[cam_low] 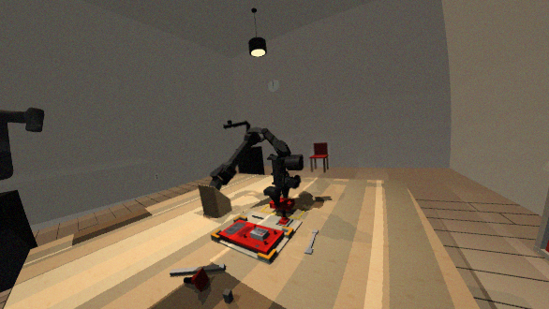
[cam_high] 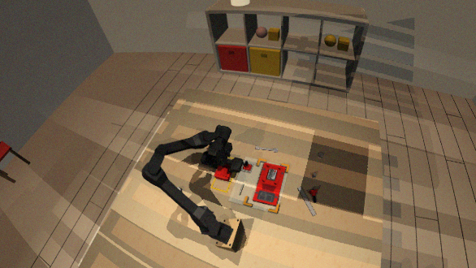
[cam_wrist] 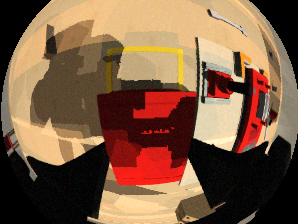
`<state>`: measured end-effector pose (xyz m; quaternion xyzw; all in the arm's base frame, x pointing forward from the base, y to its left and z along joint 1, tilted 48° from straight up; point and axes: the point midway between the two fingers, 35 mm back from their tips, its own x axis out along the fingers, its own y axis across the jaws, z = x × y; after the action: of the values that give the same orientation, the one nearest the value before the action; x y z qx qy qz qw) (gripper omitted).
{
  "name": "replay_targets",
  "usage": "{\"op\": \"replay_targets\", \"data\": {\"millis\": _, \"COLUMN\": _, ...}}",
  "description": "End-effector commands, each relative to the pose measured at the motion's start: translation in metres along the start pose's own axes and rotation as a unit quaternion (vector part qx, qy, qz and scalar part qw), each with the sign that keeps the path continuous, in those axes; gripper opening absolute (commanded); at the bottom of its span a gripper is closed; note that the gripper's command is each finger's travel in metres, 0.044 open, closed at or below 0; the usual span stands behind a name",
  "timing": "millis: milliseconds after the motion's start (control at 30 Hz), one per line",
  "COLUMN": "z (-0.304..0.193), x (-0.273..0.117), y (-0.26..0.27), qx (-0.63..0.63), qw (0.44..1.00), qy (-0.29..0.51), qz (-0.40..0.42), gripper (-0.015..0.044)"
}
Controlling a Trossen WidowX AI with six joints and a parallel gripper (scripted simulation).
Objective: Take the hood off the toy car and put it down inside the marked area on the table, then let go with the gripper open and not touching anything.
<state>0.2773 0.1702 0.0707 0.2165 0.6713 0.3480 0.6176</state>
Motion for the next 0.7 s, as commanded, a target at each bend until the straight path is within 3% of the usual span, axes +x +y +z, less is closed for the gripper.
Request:
{"op": "replay_targets", "data": {"millis": 0, "z": 0.0000, "x": 0.0018, "y": 0.0001, "qx": 0.002, "qw": 1.000, "qy": 0.000, "qz": 0.003, "gripper": 0.0000}}
{"op": "replay_targets", "data": {"millis": 667, "z": 0.0001, "x": 0.0107, "y": 0.0002, "qx": 0.002, "qw": 1.000, "qy": 0.000, "qz": 0.003, "gripper": 0.0000}}
